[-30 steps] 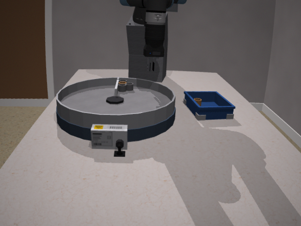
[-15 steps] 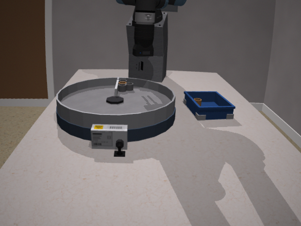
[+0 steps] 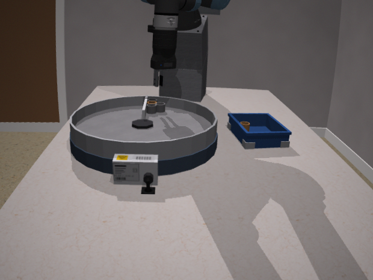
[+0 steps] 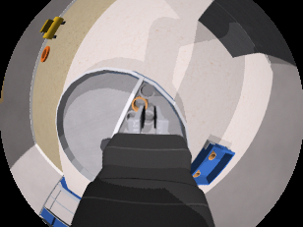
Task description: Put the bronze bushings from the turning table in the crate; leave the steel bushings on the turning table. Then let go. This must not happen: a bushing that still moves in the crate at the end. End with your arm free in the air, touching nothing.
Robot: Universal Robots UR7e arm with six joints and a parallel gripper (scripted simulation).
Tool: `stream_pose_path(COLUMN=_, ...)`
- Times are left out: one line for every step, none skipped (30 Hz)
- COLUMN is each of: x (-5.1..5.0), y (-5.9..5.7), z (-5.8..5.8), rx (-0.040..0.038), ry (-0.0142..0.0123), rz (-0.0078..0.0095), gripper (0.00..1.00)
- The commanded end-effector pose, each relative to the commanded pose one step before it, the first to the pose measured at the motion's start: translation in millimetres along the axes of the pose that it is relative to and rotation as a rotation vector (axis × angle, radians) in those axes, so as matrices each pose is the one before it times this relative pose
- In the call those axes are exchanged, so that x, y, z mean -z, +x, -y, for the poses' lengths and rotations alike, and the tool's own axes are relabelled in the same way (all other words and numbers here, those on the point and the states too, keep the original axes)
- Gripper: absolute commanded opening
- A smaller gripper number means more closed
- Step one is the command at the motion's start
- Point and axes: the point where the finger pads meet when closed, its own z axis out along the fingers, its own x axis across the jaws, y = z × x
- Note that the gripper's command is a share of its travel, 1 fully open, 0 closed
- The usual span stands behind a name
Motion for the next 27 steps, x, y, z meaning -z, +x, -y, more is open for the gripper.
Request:
stream_pose_path(x=0.03, y=-1.89, z=1.26, rx=0.01041, ry=-0.0051, rz=-0.00284, gripper=0.4)
stream_pose_path(x=-0.52, y=-1.12, z=-0.72, rx=0.00127, ry=0.00002, rz=-0.00004, gripper=0.4)
stream_pose_path(x=-0.64, y=-2.38, z=0.4, rx=0.00939, ry=-0.0037, rz=-0.00308, gripper=0.4)
stream_pose_path(x=-0.63, y=-2.38, z=0.42, rx=0.00939, ry=-0.0037, rz=-0.00308, gripper=0.4)
stream_pose_path(x=-0.62, y=-2.38, z=0.45, rx=0.00939, ry=-0.0037, rz=-0.00308, gripper=0.4)
stream_pose_path(x=-0.61, y=-2.37, z=0.47, rx=0.00939, ry=-0.0037, rz=-0.00308, gripper=0.4)
stream_pose_path(x=0.0, y=0.0, z=0.0, rx=0.0, ry=0.0, rz=0.0, gripper=0.4)
stream_pose_path(x=0.0, y=0.0, z=0.0, rx=0.0, ry=0.0, rz=0.0, gripper=0.4)
stream_pose_path(x=0.0, y=0.0, z=0.0, rx=0.0, ry=0.0, rz=0.0, gripper=0.4)
stream_pose_path(x=0.0, y=0.0, z=0.0, rx=0.0, ry=0.0, rz=0.0, gripper=0.4)
stream_pose_path(x=0.0, y=0.0, z=0.0, rx=0.0, ry=0.0, rz=0.0, gripper=0.4)
stream_pose_path(x=0.0, y=0.0, z=0.0, rx=0.0, ry=0.0, rz=0.0, gripper=0.4)
stream_pose_path(x=0.0, y=0.0, z=0.0, rx=0.0, ry=0.0, rz=0.0, gripper=0.4)
stream_pose_path(x=0.0, y=0.0, z=0.0, rx=0.0, ry=0.0, rz=0.0, gripper=0.4)
stream_pose_path(x=0.0, y=0.0, z=0.0, rx=0.0, ry=0.0, rz=0.0, gripper=0.4)
stream_pose_path(x=0.0, y=0.0, z=0.0, rx=0.0, ry=0.0, rz=0.0, gripper=0.4)
stream_pose_path(x=0.0, y=0.0, z=0.0, rx=0.0, ry=0.0, rz=0.0, gripper=0.4)
stream_pose_path(x=0.0, y=0.0, z=0.0, rx=0.0, ry=0.0, rz=0.0, gripper=0.4)
stream_pose_path(x=-2.83, y=0.27, z=-0.04, rx=-0.00162, ry=0.00076, rz=0.00089, gripper=0.4)
stream_pose_path(x=-2.94, y=-0.02, z=0.0, rx=0.00012, ry=-0.00005, rz=-0.00006, gripper=0.4)
stream_pose_path(x=-2.94, y=-0.02, z=0.0, rx=0.00012, ry=-0.00005, rz=-0.00006, gripper=0.4)
stream_pose_path(x=-2.94, y=-0.02, z=0.0, rx=0.00012, ry=-0.00005, rz=-0.00006, gripper=0.4)
stream_pose_path(x=-2.94, y=-0.02, z=0.0, rx=0.00012, ry=-0.00005, rz=-0.00006, gripper=0.4)
stream_pose_path(x=0.0, y=0.0, z=0.0, rx=0.0, ry=0.0, rz=0.0, gripper=0.4)
stream_pose_path(x=0.0, y=0.0, z=0.0, rx=0.0, ry=0.0, rz=0.0, gripper=0.4)
stream_pose_path(x=0.0, y=0.0, z=0.0, rx=0.0, ry=0.0, rz=0.0, gripper=0.4)
stream_pose_path(x=0.0, y=0.0, z=0.0, rx=0.0, ry=0.0, rz=0.0, gripper=0.4)
